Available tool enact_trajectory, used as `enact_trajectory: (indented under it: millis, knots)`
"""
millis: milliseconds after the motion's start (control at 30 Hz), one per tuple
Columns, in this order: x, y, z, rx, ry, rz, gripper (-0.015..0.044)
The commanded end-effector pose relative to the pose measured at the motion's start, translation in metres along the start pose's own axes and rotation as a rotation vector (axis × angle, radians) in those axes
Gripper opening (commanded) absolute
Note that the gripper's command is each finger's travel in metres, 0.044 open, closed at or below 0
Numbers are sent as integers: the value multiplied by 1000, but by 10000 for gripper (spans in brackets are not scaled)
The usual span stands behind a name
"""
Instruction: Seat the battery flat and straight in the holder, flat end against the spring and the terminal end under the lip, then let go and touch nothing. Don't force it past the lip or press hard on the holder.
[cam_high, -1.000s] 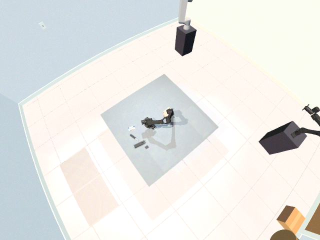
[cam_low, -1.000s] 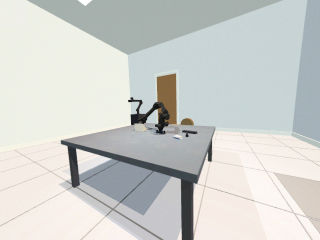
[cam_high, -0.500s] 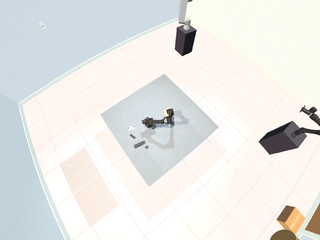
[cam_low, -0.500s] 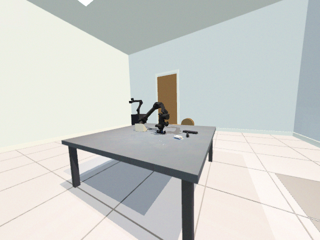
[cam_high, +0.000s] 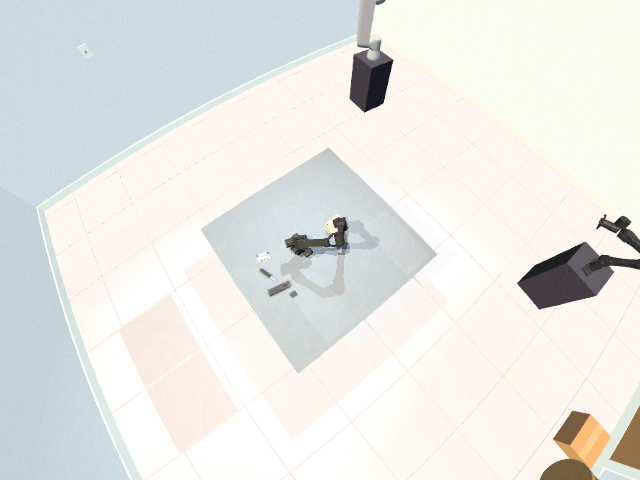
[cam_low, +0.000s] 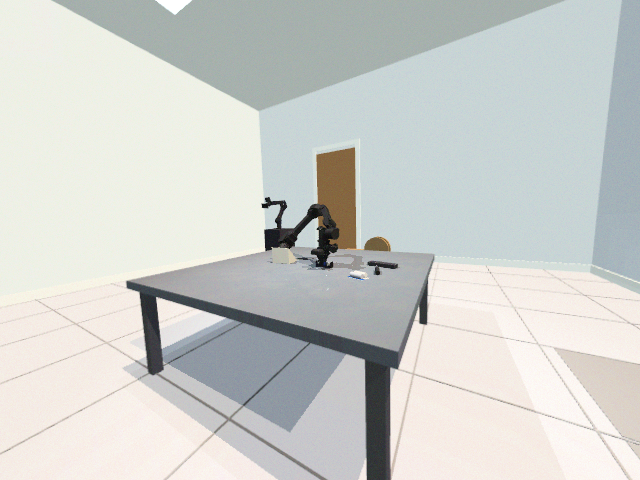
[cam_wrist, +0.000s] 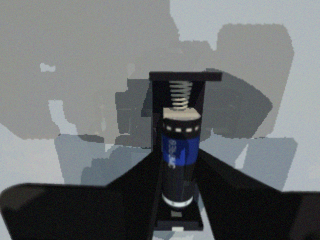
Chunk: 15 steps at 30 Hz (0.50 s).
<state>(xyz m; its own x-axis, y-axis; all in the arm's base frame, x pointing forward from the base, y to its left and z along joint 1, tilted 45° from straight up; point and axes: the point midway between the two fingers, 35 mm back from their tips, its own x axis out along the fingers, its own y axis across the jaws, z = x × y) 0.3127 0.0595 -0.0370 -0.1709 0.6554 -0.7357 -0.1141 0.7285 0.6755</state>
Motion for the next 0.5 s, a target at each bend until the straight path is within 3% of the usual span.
enact_trajectory:
  millis: [0,400,467]
  knots:
    - [0,1,-3,0,-4,2,74]
    - [0,1,-3,1,-5,-1,74]
    - [0,1,-3,1,-5,-1,127]
